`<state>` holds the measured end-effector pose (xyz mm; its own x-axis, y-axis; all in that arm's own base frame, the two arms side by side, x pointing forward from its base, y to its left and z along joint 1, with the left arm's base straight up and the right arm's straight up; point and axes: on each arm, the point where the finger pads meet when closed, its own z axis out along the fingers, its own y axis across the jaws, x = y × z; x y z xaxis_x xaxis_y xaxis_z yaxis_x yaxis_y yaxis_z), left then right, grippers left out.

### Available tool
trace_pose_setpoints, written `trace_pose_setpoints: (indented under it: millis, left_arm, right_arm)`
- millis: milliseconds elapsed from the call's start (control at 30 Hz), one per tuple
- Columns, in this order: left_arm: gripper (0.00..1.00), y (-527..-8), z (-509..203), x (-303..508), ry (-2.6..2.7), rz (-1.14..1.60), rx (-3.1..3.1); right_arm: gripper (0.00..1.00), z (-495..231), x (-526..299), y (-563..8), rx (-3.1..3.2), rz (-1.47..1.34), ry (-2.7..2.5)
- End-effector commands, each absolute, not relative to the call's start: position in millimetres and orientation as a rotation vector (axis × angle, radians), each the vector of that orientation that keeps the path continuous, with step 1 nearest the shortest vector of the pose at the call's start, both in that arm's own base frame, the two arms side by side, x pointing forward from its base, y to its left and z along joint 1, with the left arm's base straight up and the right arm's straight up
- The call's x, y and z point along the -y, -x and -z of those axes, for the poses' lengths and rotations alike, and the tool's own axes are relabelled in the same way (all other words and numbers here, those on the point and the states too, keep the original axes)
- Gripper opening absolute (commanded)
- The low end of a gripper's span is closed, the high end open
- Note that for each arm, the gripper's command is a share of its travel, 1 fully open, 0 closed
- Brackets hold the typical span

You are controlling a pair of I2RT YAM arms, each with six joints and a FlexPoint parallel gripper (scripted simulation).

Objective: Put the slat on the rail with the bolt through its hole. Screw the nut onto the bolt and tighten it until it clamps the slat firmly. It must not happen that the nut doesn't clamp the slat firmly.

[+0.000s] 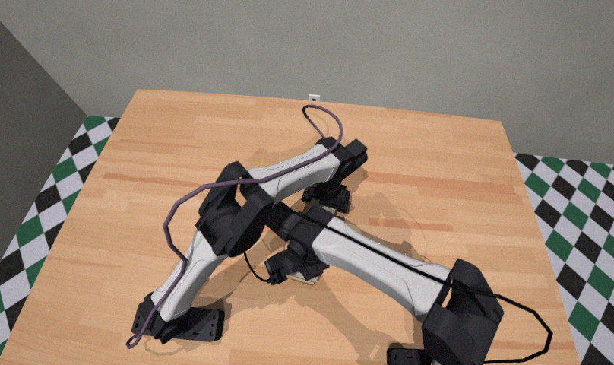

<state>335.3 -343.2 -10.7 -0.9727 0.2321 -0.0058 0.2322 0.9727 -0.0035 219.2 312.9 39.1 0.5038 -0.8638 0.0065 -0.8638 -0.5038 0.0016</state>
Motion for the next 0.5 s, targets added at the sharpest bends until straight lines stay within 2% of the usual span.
trace_pose_setpoints:
  millis: [0, 467]
  left_arm:
    - [0.67, -338.1, 3.3, 345.4, -0.364, 0.026, -3.099]
    - [0.67, -338.1, 3.3, 345.4, -0.364, 0.026, -3.099]
  right_arm:
    - [0.14, -42.8, -314.5, -219.9, 1.797, -0.005, -2.586]
    - [0.14, -41.8, -313.5, -219.4, 2.357, -0.002, -2.084]
